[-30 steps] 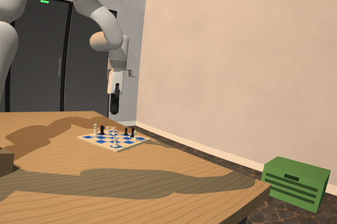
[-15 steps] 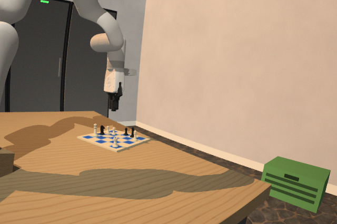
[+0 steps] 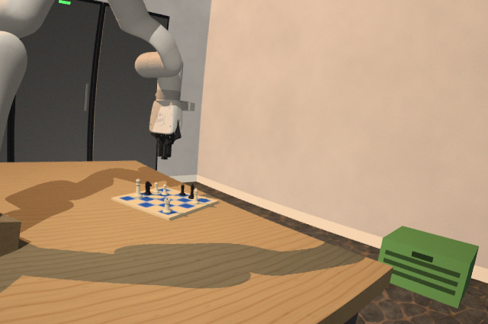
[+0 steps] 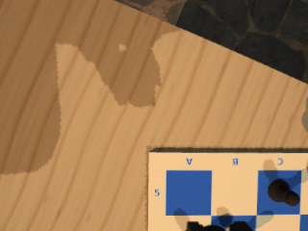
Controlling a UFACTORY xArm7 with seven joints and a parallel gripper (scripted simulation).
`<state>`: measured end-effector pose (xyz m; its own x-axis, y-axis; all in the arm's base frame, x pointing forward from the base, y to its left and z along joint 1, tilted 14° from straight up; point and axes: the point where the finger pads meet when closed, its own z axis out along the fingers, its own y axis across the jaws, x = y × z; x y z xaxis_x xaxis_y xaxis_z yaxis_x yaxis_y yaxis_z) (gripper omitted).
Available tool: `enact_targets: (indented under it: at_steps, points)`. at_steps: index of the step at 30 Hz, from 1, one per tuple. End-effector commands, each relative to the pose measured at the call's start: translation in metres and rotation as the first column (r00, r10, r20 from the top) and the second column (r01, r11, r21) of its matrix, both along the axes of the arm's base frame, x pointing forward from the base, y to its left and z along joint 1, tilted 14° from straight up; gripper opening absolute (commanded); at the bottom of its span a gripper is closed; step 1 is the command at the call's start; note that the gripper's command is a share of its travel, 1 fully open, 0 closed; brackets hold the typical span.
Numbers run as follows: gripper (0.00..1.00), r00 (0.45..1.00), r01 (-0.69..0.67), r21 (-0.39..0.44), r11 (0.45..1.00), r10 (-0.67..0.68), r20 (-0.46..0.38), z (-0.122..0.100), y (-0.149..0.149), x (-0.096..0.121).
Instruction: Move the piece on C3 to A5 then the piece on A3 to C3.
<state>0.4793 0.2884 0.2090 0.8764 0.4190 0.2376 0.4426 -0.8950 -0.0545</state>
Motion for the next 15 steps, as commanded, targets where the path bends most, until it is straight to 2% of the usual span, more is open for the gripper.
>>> enact_targets:
  at_steps: [1,6,13,15]
  points:
    - [0.0,1.0,-0.001,0.003,1.0,0.001,0.004,0.002,0.001,0.001]
    - [0.0,1.0,-0.002,0.002,1.0,0.002,0.004,-0.003,0.002,0.002]
    - [0.0,1.0,-0.002,0.002,1.0,0.002,0.004,-0.025,0.005,0.007]
    - [0.0,1.0,-0.002,0.002,1.0,0.002,0.004,-0.025,0.005,0.007]
